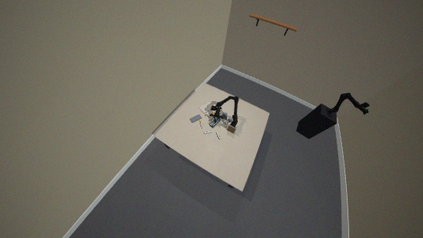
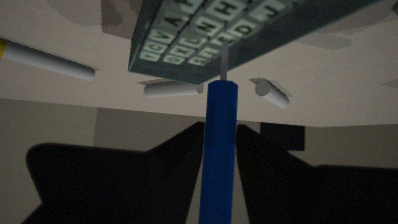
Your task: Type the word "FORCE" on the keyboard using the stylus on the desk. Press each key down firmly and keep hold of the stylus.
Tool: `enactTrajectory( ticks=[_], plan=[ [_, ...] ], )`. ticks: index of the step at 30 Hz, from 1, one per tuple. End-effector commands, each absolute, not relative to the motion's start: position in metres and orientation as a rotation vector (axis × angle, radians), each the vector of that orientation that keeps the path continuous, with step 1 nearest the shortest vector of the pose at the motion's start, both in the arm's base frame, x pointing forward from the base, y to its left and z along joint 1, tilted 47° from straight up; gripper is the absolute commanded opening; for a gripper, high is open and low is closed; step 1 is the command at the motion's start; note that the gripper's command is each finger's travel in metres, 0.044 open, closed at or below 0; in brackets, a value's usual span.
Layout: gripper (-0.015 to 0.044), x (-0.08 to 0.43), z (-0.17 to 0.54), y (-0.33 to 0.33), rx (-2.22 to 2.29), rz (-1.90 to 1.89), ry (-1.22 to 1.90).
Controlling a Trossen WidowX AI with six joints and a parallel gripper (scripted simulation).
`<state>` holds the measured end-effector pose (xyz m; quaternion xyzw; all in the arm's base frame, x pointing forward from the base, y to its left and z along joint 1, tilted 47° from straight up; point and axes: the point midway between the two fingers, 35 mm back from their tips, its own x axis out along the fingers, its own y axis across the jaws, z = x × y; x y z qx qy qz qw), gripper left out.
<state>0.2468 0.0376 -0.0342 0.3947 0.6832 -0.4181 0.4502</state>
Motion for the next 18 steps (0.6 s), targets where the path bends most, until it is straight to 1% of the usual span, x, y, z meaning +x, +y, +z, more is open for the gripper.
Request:
enactTrajectory(
  ticks=[1,12,18],
  plan=[
    [0.0081,0.247,-0.036,0.035,0.969,-1.03,1.688],
    [0.0081,0.247,-0.034,0.037,0.969,-1.03,1.688],
    [0.0081,0.245,-0.018,0.055,0.97,-1.029,1.688]
  ],
)
